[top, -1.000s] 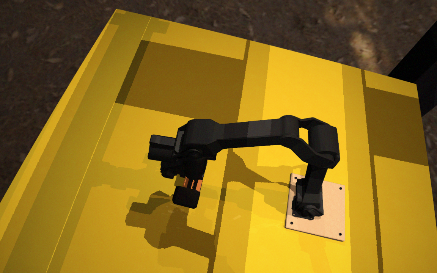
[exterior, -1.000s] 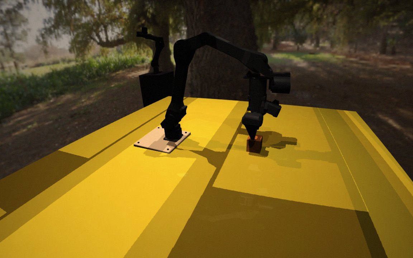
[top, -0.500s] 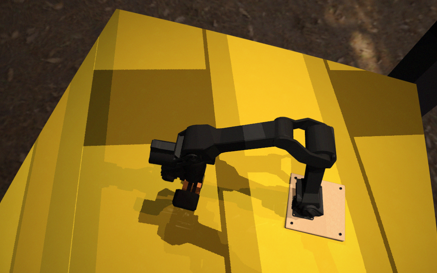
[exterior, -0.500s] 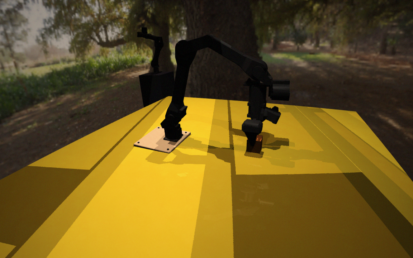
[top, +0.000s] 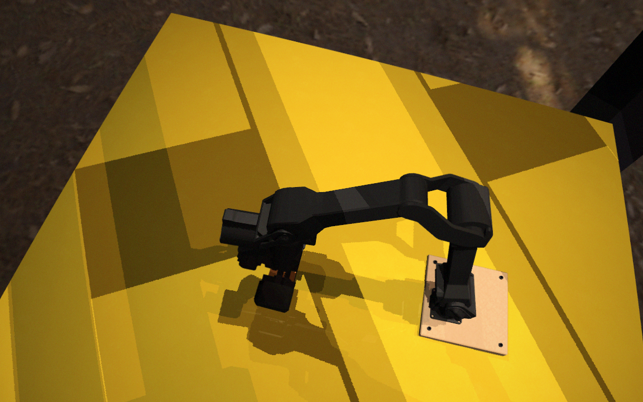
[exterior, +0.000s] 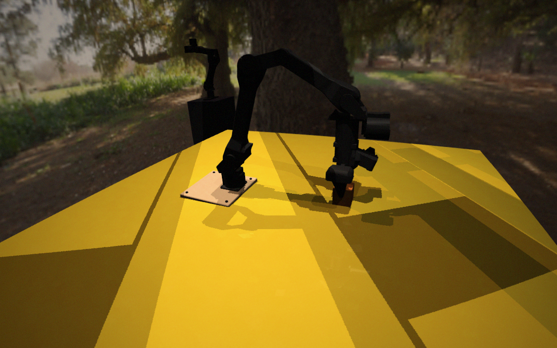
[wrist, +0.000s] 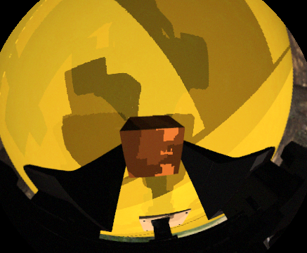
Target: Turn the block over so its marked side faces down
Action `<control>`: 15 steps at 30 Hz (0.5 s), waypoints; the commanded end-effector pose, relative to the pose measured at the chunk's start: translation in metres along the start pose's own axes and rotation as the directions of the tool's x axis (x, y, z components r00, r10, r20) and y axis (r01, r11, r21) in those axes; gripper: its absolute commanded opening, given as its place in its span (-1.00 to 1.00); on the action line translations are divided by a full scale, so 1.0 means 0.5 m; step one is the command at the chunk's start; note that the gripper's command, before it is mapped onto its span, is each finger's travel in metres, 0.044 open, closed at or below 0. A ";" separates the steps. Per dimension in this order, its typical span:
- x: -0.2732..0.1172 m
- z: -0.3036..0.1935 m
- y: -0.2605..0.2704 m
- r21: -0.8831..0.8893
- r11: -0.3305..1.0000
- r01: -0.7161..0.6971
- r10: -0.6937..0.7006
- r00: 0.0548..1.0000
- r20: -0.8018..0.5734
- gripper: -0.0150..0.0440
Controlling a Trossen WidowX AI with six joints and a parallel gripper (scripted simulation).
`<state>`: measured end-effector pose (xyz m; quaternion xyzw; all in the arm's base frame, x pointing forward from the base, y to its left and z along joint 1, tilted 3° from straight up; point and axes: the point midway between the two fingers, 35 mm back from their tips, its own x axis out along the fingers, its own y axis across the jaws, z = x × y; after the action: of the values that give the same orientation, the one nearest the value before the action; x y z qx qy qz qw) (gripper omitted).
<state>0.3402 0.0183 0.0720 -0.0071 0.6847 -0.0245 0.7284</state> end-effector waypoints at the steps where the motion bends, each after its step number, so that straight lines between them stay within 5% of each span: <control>1: 0.000 0.001 0.002 -0.005 1.000 -0.006 0.006 1.000 0.002 0.22; 15: 0.000 0.001 0.002 -0.005 1.000 -0.006 0.006 1.000 0.002 -0.10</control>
<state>0.3402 0.0189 0.0719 -0.0060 0.6847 -0.0229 0.7285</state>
